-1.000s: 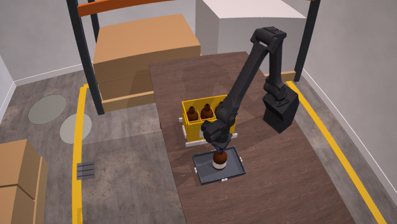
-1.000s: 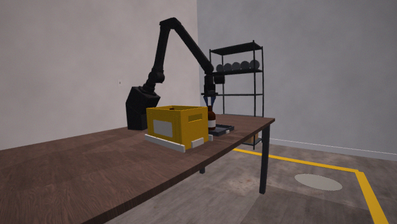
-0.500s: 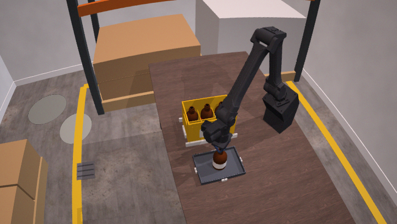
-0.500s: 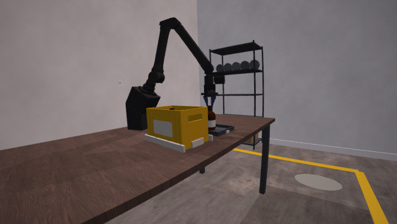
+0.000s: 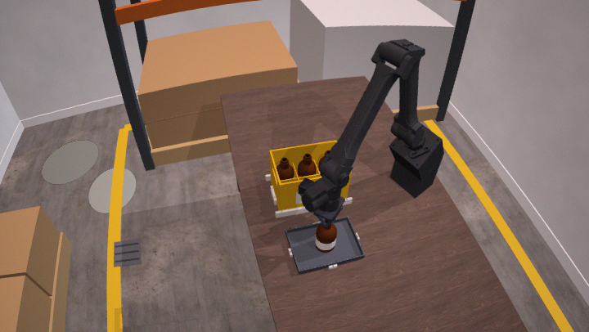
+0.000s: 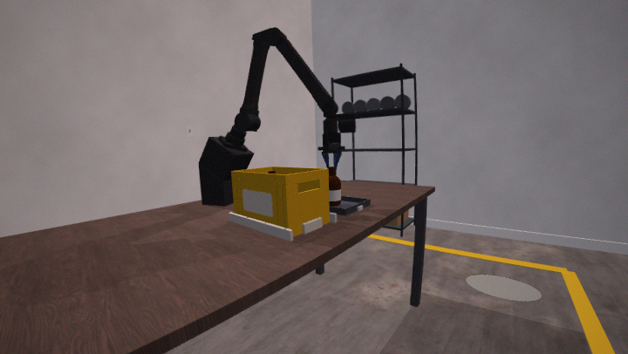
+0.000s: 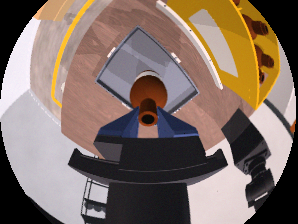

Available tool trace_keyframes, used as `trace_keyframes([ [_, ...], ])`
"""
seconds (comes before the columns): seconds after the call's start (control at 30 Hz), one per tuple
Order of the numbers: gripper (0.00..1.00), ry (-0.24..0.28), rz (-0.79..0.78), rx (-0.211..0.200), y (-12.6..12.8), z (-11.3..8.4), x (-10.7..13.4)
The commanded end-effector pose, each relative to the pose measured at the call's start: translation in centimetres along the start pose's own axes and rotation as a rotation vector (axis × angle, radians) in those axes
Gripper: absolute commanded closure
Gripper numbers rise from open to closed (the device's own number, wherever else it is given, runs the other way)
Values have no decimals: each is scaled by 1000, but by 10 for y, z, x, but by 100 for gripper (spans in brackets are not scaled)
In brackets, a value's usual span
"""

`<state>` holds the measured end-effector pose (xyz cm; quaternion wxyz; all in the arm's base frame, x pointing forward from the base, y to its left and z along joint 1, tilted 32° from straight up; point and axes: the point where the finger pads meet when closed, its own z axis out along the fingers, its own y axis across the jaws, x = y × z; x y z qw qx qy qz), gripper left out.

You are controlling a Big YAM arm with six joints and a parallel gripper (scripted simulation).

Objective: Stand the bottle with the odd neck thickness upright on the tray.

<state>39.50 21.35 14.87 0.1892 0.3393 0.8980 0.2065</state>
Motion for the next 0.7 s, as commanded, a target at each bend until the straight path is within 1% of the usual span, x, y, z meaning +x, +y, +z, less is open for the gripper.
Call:
trace_keyframes([
  [0.0, 100, -4, 2, -2, 2, 5, -5],
  [0.13, 100, -4, 2, -2, 2, 5, -5],
  [0.17, 0, -4, 2, -2, 2, 5, -5],
  [0.67, 0, -2, 2, 2, 1, 5, -5],
])
